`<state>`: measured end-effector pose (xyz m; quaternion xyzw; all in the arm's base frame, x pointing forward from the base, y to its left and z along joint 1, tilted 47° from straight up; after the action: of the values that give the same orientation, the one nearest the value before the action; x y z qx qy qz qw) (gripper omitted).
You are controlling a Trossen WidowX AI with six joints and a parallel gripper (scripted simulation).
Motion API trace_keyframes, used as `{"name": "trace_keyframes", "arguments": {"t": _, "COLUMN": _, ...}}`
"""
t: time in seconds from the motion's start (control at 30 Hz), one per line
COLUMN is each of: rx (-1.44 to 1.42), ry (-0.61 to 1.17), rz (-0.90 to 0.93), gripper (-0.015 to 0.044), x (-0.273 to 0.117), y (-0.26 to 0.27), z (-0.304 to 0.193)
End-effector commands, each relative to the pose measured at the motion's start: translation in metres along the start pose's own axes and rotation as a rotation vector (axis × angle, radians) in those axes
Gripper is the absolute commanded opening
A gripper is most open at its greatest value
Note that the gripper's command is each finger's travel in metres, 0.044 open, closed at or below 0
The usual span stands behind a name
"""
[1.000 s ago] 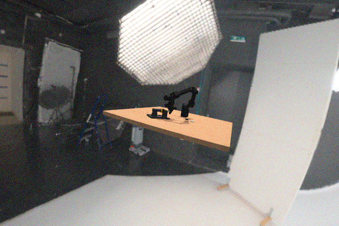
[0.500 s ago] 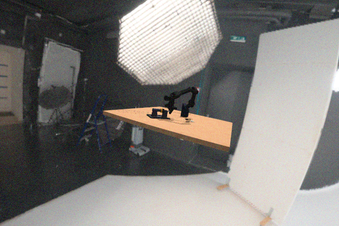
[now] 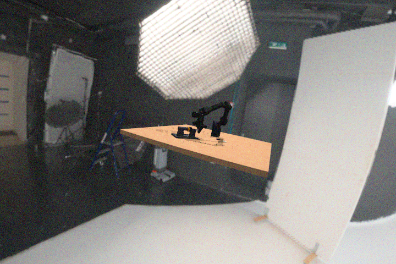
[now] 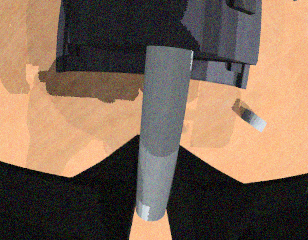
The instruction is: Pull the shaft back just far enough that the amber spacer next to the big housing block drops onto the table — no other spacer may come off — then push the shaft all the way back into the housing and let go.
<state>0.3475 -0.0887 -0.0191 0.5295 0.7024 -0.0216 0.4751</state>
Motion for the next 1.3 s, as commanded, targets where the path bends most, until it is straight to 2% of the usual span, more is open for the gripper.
{"name": "trace_keyframes", "arguments": {"t": 0.0, "rx": 0.005, "ry": 0.002, "rz": 0.001, "gripper": 0.0, "x": -0.0001, "y": -0.0002, "z": -0.0008}}
{"name": "trace_keyframes", "arguments": {"t": 1.27, "rx": 0.005, "ry": 0.002, "rz": 0.001, "gripper": 0.0, "x": -0.0001, "y": -0.0013, "z": -0.005}}
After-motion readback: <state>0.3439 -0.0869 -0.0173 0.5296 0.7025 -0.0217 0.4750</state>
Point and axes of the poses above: the point midway between the two fingers, 35 mm back from their tips, its own x axis out along the fingers, its own y axis across the jaws, z = x × y, the point moved 10 cm from there along -x, back along the fingers, and after that the axes turned 14 degrees about x, right-handed, at the moved point
